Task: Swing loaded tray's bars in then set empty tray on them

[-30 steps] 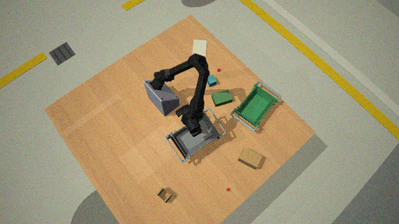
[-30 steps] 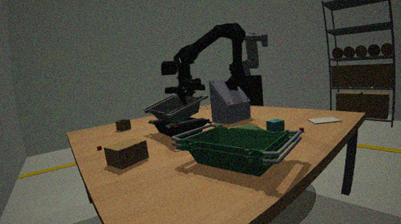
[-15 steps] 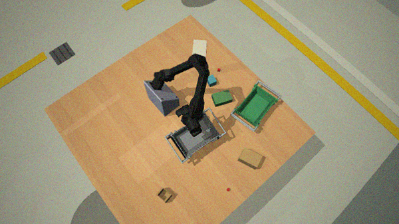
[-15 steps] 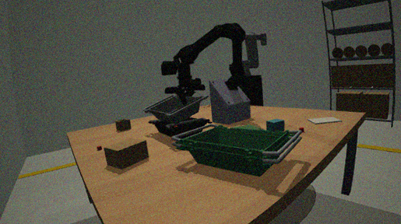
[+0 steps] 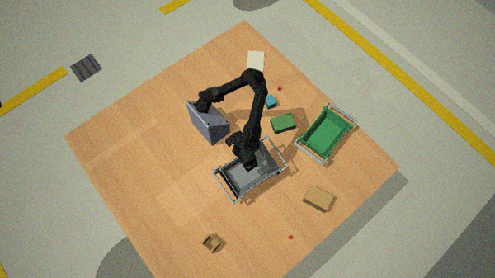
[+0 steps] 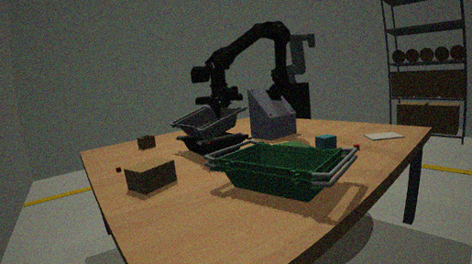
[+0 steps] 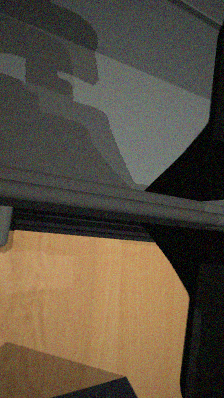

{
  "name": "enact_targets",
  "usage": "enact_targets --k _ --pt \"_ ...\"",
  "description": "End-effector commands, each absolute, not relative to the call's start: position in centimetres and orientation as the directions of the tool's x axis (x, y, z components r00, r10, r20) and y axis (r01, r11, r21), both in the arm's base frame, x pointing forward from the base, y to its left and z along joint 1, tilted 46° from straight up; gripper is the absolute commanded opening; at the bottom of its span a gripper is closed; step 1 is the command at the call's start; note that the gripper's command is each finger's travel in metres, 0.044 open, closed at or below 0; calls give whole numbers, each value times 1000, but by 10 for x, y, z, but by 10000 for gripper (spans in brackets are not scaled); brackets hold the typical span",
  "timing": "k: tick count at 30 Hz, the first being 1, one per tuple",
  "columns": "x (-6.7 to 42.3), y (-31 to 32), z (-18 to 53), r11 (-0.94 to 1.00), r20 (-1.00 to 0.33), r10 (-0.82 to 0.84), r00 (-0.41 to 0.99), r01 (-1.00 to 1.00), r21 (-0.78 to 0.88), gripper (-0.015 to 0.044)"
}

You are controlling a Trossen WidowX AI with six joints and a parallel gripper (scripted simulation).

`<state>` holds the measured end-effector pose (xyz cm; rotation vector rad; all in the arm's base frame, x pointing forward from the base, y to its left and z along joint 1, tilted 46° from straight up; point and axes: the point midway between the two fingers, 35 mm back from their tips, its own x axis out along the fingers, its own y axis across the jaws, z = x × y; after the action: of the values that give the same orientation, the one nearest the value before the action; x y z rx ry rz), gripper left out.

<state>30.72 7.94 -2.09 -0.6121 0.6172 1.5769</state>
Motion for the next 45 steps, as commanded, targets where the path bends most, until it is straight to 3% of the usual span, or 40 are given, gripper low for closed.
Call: enact_targets --k 1,45 --pt "302 83 -23 -92 -697 710 -103 -994 54 0" --pt "298 87 -28 -92 -696 710 -103 -994 54 0"
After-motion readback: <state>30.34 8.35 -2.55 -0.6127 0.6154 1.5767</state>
